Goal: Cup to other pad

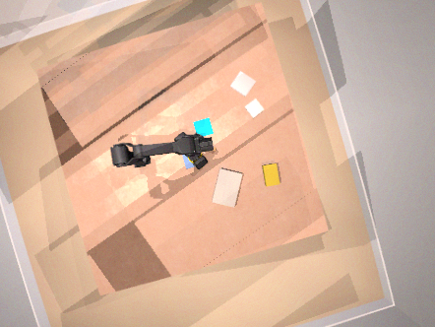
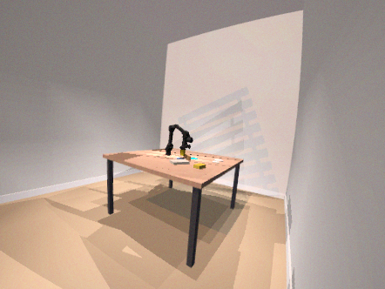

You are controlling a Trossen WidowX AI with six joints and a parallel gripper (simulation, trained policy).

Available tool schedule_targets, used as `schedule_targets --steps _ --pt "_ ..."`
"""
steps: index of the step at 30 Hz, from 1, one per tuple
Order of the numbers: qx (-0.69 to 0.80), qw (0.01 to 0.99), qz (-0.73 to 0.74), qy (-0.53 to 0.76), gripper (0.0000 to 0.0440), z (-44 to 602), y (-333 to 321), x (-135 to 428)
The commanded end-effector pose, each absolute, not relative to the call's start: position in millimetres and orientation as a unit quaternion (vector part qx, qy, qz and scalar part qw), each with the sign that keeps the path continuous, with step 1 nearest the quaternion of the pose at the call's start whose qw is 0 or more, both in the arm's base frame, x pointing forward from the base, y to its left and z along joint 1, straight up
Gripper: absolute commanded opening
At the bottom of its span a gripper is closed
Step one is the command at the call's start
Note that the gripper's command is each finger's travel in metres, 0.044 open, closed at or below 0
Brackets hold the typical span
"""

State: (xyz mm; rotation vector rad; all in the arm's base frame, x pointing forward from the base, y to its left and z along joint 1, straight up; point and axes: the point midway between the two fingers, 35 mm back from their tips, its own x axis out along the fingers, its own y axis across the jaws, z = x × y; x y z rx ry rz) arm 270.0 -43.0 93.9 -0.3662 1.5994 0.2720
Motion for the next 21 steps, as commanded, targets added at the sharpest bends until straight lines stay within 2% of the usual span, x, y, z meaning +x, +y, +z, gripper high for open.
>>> schedule_targets --steps 1,10,21 --pt "-0.169 0.684 0.126 0.698 0.0013 106.0 -37.6 278.2" --pt "-0.185 0.702 0.133 0.675 0.0019 123.1 -21.0 296.4" --pt "-0.203 0.724 0.144 0.643 0.0007 134.3 10.1 319.6"
